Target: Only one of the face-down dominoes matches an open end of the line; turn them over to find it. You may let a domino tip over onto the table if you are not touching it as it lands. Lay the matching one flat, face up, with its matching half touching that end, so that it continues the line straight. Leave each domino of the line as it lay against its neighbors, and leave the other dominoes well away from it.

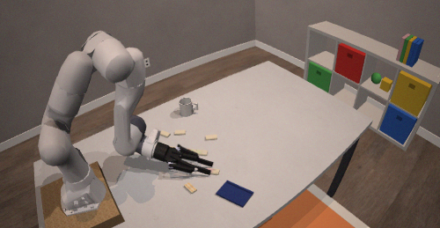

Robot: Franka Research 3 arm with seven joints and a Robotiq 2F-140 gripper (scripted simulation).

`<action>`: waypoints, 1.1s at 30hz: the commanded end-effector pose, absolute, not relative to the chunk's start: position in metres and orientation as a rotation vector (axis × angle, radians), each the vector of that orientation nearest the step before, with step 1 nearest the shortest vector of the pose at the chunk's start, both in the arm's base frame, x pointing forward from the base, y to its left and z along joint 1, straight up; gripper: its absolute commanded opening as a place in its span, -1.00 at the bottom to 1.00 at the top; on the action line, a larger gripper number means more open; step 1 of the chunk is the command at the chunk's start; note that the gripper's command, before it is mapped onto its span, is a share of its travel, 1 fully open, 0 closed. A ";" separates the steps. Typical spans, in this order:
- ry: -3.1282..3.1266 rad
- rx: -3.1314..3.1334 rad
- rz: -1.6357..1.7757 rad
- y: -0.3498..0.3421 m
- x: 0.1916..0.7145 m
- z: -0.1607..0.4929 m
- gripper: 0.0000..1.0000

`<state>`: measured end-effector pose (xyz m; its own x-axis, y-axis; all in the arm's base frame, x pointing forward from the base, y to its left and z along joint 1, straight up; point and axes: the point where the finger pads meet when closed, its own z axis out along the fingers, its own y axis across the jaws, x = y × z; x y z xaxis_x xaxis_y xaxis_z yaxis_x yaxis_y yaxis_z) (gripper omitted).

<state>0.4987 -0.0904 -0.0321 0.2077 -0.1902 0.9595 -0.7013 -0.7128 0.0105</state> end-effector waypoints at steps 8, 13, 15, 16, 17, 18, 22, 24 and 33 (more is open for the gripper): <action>-0.828 2.039 1.526 -0.091 0.500 -0.032 -0.34; -0.828 2.039 1.526 -0.091 0.500 -0.032 -0.34; -0.828 2.039 1.526 -0.090 0.499 -0.031 -0.34; -0.828 2.039 1.526 -0.089 0.499 -0.031 -0.34; -0.828 2.039 1.526 -0.089 0.498 -0.030 -0.34; -0.828 2.039 1.526 -0.088 0.497 -0.029 -0.34; -0.828 2.039 1.526 -0.082 0.491 -0.023 -0.34; -0.828 2.039 1.526 -0.078 0.487 -0.019 -0.34; -0.828 2.039 1.526 -0.064 0.473 -0.005 -0.34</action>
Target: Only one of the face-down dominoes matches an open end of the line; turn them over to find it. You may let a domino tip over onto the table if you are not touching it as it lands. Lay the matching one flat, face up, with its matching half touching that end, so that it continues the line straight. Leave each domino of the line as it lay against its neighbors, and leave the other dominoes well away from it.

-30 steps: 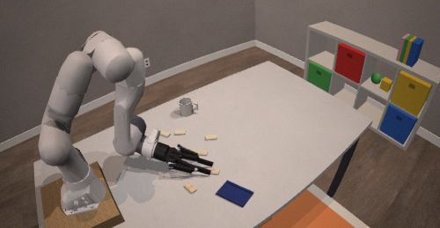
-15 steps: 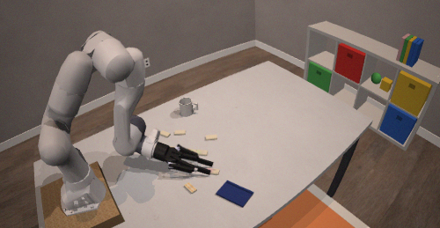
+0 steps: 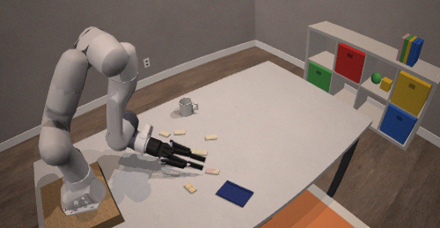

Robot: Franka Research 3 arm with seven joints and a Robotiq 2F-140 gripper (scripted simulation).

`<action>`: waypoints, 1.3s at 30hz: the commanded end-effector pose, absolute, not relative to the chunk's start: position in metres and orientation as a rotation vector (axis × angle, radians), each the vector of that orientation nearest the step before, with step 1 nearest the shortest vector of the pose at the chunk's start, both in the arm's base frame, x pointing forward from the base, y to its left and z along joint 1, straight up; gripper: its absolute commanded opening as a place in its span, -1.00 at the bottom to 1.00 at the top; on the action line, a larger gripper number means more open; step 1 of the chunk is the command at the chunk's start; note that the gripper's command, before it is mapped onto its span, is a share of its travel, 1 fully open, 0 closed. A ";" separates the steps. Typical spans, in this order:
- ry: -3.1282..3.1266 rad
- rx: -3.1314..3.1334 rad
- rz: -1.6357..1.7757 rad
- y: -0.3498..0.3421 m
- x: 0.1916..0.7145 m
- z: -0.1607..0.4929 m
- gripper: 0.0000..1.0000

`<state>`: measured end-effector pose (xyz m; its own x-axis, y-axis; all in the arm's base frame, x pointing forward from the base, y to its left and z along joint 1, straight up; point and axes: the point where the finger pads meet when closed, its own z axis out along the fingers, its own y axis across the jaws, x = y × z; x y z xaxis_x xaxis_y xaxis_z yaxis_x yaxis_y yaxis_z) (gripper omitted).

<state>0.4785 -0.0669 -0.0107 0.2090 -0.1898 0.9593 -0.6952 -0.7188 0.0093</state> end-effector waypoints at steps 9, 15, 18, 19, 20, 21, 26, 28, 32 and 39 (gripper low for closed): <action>-0.828 2.039 1.526 -0.057 0.466 0.002 -0.34; -0.828 2.039 1.526 -0.057 0.466 0.002 -0.34; -0.829 2.040 1.525 -0.057 0.466 0.003 -0.34; -0.829 2.041 1.524 -0.057 0.466 0.003 -0.34; -0.830 2.042 1.523 -0.057 0.466 0.004 -0.34; -0.831 2.044 1.521 -0.057 0.466 0.004 -0.34; -0.836 2.056 1.509 -0.057 0.467 0.010 -0.34; -0.839 2.063 1.502 -0.057 0.467 0.014 -0.34; -0.843 2.075 1.491 -0.058 0.467 0.018 -0.34; -0.885 2.176 1.384 -0.061 0.470 0.024 -0.34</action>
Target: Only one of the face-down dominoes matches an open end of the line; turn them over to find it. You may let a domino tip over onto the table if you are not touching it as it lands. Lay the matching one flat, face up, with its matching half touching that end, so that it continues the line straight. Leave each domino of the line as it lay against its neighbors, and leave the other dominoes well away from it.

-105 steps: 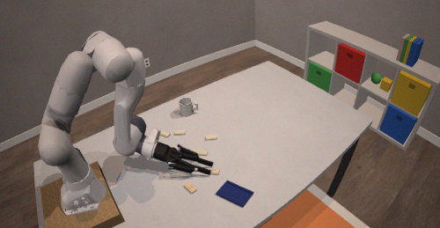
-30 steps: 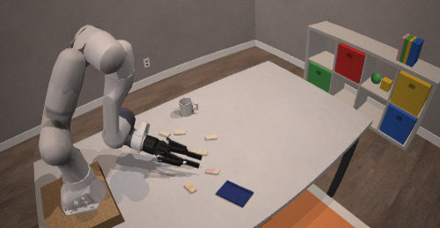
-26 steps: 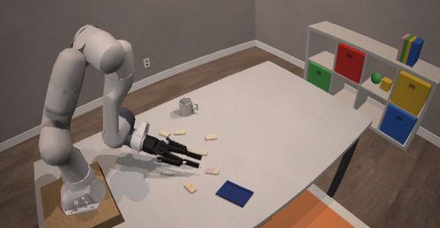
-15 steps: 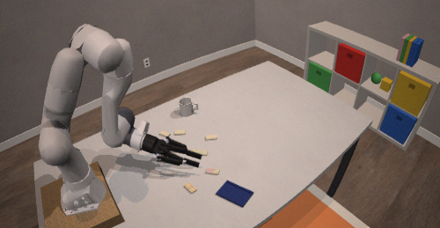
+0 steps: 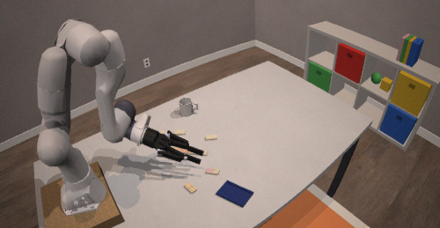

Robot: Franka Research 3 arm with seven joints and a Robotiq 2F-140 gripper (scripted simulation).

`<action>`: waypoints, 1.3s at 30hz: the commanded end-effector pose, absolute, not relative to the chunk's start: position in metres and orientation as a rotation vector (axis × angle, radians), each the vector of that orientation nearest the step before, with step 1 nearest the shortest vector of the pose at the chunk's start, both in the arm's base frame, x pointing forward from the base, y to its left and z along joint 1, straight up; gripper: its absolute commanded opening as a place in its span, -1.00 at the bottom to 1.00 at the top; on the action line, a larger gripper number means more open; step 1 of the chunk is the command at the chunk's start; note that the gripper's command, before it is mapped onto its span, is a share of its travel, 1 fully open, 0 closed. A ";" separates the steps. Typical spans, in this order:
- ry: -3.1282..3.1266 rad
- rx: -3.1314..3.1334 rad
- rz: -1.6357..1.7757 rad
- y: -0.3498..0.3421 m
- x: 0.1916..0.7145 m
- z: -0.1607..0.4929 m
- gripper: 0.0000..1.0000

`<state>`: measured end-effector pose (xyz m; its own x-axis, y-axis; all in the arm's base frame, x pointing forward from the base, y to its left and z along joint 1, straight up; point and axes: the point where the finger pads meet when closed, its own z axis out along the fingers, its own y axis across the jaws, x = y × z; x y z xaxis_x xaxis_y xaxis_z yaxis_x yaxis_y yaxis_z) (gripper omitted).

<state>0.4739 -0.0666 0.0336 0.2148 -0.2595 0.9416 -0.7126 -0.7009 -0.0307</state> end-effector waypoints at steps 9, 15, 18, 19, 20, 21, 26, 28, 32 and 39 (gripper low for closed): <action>-0.947 2.325 1.205 -0.066 0.476 0.033 -0.34; -1.012 2.483 0.981 -0.074 0.483 0.041 -0.34; -1.055 2.530 0.902 -0.078 0.488 0.044 -0.34; -1.068 2.545 0.877 -0.079 0.489 0.045 -0.34; -1.080 2.560 0.850 -0.080 0.490 0.046 -0.34; -1.090 2.575 0.823 -0.081 0.491 0.046 -0.34; -1.100 2.641 0.703 -0.084 0.494 0.048 -0.34; -1.107 2.669 0.648 -0.086 0.496 0.048 -0.34; -1.131 2.710 0.562 -0.089 0.499 0.049 -0.34; -1.176 2.766 0.436 -0.095 0.505 0.050 -0.34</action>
<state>0.5008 -0.1030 0.0499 0.4623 -0.7641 0.4500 -0.7969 -0.5806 -0.1672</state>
